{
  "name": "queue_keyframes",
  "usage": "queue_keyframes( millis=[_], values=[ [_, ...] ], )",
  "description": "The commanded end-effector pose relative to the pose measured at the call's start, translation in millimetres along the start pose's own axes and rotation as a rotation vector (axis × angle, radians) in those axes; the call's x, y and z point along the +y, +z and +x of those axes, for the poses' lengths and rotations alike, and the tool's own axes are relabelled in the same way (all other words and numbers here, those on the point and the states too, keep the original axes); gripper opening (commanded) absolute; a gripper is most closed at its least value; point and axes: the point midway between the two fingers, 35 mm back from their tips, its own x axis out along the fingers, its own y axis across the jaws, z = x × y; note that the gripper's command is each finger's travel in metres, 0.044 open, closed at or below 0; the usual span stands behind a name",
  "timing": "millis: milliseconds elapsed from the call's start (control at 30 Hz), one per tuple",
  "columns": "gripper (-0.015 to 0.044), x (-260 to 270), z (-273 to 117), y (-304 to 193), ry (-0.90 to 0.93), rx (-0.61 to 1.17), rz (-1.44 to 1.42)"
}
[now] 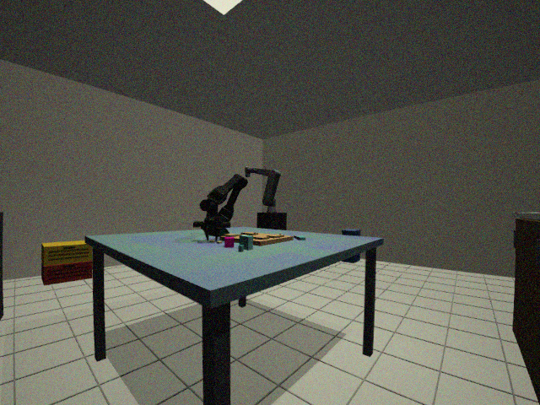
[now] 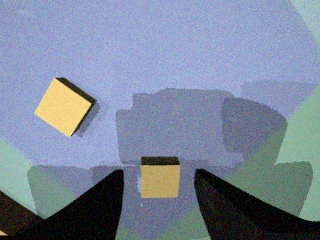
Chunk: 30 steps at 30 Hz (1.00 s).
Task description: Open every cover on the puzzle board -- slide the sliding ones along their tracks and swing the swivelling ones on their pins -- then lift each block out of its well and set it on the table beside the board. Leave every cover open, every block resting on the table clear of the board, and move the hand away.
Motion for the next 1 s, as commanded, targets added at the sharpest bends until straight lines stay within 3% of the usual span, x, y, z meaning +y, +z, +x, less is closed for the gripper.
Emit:
queue_keyframes(
  millis=[0,200,967],
  values=[
    [0.0290,0.1,-0.7,0.4,0.000,-0.001,-0.001],
    [0.0440,0.1,-2.7,0.7,0.000,-0.001,-0.001],
    [0.0440,-0.7,-74.6,-0.4,0.000,0.000,0.005]
  ],
)
